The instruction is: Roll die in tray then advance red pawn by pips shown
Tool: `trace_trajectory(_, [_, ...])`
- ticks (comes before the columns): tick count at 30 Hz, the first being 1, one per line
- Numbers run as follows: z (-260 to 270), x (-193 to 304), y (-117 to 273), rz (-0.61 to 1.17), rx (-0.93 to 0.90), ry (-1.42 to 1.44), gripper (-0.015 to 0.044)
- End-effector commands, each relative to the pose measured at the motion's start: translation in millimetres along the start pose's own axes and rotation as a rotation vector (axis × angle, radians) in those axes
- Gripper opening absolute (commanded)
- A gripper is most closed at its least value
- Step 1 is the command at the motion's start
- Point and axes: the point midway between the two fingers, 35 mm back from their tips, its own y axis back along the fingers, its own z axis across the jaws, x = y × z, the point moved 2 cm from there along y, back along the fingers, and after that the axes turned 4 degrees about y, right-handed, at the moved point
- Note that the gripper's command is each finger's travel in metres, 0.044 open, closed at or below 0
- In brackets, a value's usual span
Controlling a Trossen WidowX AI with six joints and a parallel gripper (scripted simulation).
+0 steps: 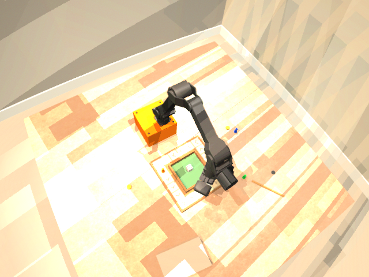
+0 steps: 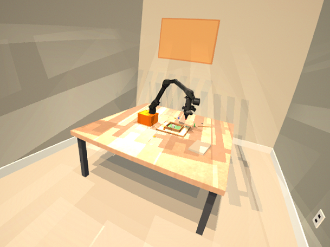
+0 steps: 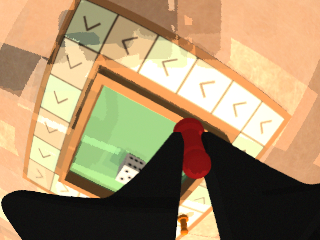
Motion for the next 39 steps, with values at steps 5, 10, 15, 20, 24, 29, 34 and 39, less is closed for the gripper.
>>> trace_trajectory(5, [42,-6,-20,0.003,0.000,0.000,0.0000])
trace_trajectory(10, [69,-6,-33,0.003,-0.002,-0.001,0.0000])
trace_trajectory(15, [95,-2,-45,0.003,-0.005,-0.001,0.0000])
trace_trajectory(20, [121,4,-57,0.003,-0.007,-0.001,0.0000])
trace_trajectory(24, [133,8,-63,0.003,-0.008,-0.001,0.0000])
trace_trajectory(29, [133,8,-72,0.003,-0.008,-0.001,0.0000])
trace_trajectory(34, [134,8,-94,0.004,-0.008,-0.001,0.0000])
trace_trajectory(39, [134,8,-98,0.004,-0.008,-0.001,0.0000])
